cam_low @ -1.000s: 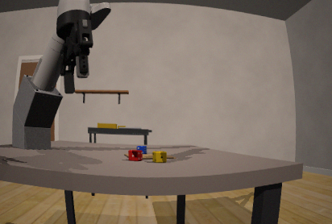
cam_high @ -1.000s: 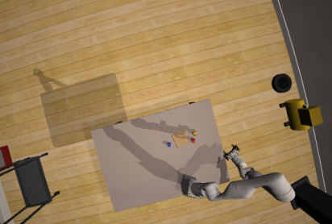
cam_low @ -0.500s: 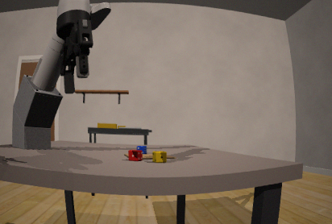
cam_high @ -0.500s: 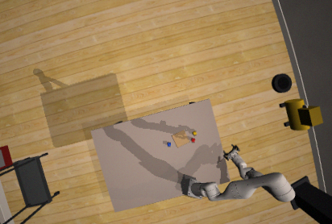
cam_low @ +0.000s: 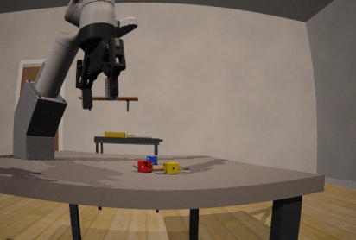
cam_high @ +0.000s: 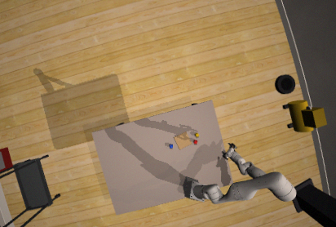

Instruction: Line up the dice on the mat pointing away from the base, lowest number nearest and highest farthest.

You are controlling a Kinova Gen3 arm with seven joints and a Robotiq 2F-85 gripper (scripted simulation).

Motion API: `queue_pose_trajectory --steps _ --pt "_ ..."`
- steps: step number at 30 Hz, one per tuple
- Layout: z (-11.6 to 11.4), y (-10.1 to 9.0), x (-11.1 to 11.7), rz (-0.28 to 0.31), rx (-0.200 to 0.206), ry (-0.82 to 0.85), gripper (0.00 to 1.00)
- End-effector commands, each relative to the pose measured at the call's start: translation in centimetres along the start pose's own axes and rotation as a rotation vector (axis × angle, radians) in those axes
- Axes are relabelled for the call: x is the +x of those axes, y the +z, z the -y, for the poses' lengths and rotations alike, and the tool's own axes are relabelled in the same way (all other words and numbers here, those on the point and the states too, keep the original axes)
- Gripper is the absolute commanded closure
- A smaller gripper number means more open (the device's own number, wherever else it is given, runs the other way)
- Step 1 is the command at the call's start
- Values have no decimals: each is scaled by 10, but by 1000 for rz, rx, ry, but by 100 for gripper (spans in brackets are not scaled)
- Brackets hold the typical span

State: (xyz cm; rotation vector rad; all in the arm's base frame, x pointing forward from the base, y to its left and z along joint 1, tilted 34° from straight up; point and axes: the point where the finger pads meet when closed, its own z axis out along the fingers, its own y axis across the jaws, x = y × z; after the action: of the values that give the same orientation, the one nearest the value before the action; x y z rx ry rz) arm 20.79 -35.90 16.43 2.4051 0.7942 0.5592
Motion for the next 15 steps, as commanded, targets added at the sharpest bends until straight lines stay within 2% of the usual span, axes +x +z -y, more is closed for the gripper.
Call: queue_pose_trajectory --steps 1,8,10,11,15 --pt "-4 4 19 -10 12 -76 0" --pt "4 16 87 8 100 -361 0" --pt "5 17 107 14 113 -447 0" --pt "5 17 108 14 114 -452 0" --pt "9 15 149 25 124 -623 0"
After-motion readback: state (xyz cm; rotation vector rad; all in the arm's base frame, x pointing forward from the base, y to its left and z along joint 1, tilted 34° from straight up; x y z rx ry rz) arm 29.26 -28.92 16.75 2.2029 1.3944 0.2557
